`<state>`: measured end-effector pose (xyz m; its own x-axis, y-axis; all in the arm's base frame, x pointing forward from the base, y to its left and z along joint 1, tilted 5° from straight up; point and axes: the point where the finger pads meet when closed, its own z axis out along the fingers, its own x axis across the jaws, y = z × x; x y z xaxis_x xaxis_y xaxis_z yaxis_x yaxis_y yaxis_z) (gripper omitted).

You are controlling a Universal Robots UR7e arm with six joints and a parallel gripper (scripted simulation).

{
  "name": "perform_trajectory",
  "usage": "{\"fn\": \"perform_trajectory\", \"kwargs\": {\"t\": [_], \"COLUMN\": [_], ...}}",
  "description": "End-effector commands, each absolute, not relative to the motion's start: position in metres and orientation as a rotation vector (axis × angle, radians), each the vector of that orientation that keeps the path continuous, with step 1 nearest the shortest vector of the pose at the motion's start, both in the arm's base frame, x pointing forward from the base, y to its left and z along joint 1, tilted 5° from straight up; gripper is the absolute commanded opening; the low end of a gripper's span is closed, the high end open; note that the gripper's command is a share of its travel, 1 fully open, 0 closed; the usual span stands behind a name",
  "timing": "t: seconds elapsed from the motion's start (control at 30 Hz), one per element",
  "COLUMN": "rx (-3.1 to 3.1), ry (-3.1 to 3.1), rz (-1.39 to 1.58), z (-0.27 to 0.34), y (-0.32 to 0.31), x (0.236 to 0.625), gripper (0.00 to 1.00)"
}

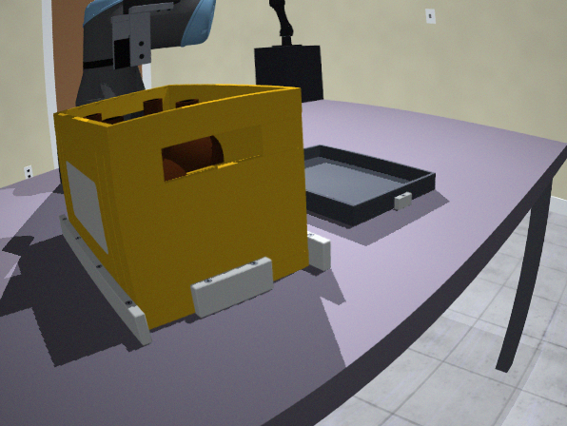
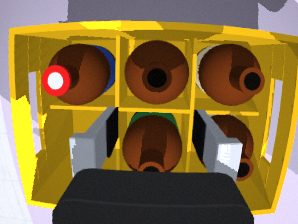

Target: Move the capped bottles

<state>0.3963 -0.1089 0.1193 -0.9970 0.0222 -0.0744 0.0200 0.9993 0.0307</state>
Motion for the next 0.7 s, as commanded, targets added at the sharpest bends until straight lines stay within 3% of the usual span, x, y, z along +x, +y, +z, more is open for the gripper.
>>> {"fn": "perform_trajectory", "kwargs": {"t": [0.0,0.67], "rx": [0.032,0.032], "ry": [3.065,3.065], "rz": [0.045,0.045], "z": [0.1197,0.1200], "y": [-0.1091,-0.0991], "x": [0.3966,0.3976], "gripper": [1.00,1.00]}}
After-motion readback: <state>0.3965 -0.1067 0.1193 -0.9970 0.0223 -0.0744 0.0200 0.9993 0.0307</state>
